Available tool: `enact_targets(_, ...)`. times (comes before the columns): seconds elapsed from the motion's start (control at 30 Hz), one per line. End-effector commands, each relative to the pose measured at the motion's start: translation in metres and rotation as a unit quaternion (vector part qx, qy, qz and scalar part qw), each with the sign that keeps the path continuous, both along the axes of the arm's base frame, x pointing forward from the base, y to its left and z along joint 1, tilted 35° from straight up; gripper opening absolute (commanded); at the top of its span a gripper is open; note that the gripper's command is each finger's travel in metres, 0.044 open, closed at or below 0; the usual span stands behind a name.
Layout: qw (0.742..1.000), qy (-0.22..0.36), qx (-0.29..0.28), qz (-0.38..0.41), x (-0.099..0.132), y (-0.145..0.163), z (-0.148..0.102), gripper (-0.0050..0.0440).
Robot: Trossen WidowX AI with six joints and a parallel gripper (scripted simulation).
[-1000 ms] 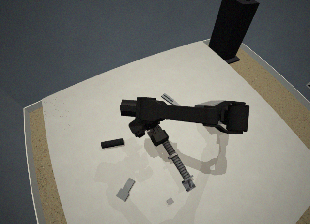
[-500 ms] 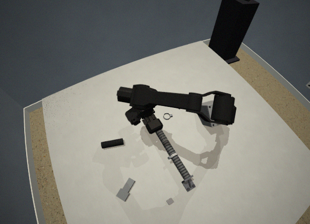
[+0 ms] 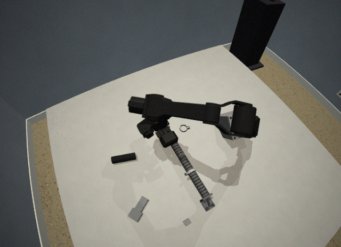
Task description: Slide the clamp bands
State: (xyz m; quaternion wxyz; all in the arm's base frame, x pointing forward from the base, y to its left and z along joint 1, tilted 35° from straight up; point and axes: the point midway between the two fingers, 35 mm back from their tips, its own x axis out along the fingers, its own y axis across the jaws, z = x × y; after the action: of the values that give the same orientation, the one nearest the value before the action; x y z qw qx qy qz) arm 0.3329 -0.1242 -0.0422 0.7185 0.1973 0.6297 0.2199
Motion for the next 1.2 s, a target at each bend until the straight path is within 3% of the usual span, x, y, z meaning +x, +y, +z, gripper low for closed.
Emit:
enact_targets(0.0, 1.000, 0.009, 0.005, 0.001, -0.002, 0.007, -0.010, 0.0090)
enact_targets(0.67, 1.000, 0.009, 0.005, 0.001, 0.000, 0.024, -0.034, 0.0090)
enact_targets(1.17, 1.000, 0.009, 0.005, 0.001, 0.000, 0.027, -0.038, 0.0090)
